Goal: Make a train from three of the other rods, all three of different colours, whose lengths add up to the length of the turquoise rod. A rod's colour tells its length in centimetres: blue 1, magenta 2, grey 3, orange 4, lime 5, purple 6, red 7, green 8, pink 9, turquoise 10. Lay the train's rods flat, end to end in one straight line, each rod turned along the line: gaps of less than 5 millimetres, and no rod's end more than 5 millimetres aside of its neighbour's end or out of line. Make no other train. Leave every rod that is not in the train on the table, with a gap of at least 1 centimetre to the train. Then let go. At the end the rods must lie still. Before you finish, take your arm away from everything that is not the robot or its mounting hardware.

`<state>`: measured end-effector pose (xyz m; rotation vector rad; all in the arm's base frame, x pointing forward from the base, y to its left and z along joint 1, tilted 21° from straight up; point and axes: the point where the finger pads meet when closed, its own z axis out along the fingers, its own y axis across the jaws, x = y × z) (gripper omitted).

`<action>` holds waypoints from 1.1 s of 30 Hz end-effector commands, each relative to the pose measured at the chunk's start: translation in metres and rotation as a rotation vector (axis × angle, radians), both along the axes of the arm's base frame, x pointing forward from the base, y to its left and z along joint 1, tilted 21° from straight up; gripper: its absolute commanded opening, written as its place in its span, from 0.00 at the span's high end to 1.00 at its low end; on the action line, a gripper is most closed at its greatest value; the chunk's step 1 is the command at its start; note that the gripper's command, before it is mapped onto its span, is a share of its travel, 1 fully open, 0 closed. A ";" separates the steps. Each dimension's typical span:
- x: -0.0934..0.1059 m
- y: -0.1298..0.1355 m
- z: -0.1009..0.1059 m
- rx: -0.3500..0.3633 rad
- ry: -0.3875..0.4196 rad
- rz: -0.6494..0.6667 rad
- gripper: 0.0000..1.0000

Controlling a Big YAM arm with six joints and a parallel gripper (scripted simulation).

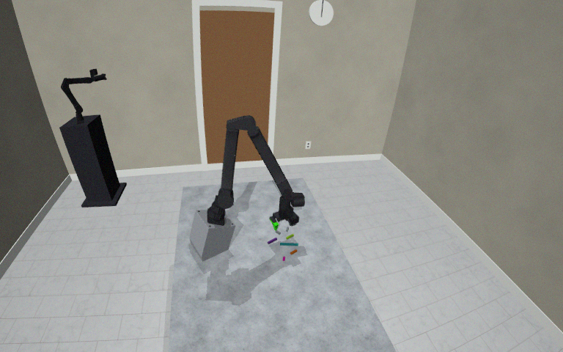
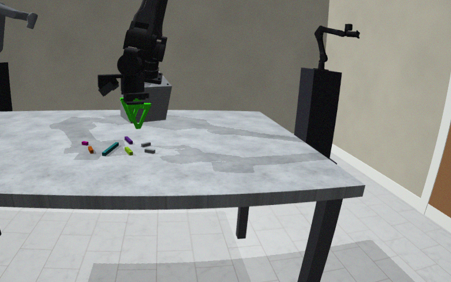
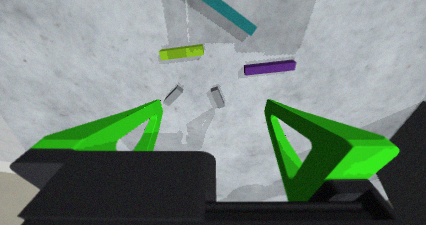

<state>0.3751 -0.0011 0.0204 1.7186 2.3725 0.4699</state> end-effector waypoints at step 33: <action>-0.008 -0.002 0.005 -0.209 -0.120 0.570 0.00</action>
